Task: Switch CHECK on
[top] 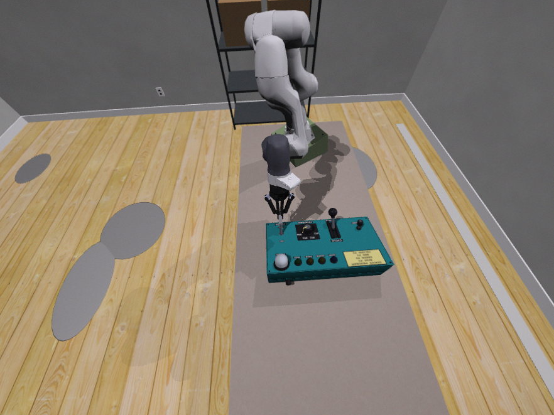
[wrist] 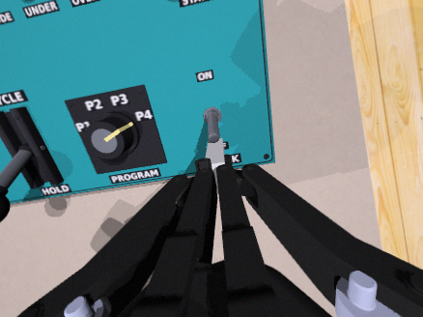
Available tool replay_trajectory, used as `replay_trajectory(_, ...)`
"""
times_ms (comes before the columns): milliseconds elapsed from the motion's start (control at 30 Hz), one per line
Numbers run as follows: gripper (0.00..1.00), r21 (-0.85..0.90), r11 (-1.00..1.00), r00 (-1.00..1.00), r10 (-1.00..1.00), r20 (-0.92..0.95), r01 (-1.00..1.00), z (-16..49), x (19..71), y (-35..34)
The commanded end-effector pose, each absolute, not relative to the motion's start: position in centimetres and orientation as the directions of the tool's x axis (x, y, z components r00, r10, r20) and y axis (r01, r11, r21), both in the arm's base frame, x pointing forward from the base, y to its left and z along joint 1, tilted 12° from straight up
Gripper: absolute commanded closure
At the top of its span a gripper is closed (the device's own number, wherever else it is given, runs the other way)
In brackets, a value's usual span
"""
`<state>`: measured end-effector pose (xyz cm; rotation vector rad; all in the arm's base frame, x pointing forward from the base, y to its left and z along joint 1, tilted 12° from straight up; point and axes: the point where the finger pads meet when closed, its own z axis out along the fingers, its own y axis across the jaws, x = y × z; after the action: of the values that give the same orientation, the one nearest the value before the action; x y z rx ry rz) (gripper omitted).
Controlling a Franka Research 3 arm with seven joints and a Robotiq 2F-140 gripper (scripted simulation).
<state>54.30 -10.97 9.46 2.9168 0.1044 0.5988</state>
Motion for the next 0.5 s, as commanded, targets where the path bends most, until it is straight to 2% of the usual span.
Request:
replay_trajectory(0, 1.00, 0.177, -0.983, 0.908, 0.118, 0.401, 0.049, 10.30, 55.43, -10.81)
replay_trajectory(467, 1.00, 0.177, -0.983, 0.908, 0.118, 0.401, 0.049, 10.52, 55.93, -10.75)
